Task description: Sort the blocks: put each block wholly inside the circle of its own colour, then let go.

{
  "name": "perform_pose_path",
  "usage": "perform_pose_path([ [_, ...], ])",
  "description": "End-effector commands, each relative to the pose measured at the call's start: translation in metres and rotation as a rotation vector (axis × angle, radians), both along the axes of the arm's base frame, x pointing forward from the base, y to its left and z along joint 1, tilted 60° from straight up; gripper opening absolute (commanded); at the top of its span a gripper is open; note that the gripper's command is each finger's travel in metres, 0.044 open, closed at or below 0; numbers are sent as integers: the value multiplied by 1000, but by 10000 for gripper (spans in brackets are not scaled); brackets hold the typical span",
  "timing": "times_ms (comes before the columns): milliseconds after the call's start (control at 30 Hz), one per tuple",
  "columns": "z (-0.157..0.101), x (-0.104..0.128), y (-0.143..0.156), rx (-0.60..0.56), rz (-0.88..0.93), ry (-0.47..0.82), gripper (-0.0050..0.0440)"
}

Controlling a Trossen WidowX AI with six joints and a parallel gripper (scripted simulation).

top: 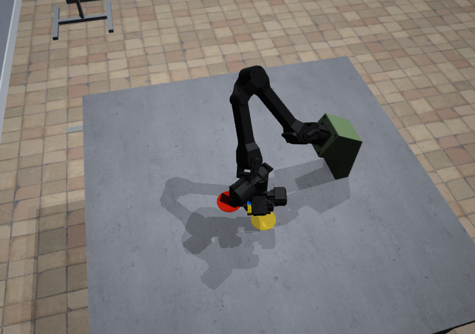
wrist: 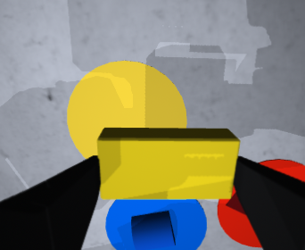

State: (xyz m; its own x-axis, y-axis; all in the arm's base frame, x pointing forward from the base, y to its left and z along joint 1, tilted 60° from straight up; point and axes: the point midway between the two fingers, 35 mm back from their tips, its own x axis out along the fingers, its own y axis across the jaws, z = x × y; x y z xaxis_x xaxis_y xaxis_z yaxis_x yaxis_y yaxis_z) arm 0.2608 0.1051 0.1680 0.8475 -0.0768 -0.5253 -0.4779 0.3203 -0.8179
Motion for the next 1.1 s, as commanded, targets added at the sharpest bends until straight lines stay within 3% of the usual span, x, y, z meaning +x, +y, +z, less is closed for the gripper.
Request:
perform_pose_path([
  [0, -1, -8, 4, -38, 21, -8, 250],
  [267, -11, -22, 11, -133, 70, -13, 250],
  [567, -13, -25, 13, -157, 82, -17, 250],
  [1067, -31, 2, 11, -161, 84, -8, 250],
])
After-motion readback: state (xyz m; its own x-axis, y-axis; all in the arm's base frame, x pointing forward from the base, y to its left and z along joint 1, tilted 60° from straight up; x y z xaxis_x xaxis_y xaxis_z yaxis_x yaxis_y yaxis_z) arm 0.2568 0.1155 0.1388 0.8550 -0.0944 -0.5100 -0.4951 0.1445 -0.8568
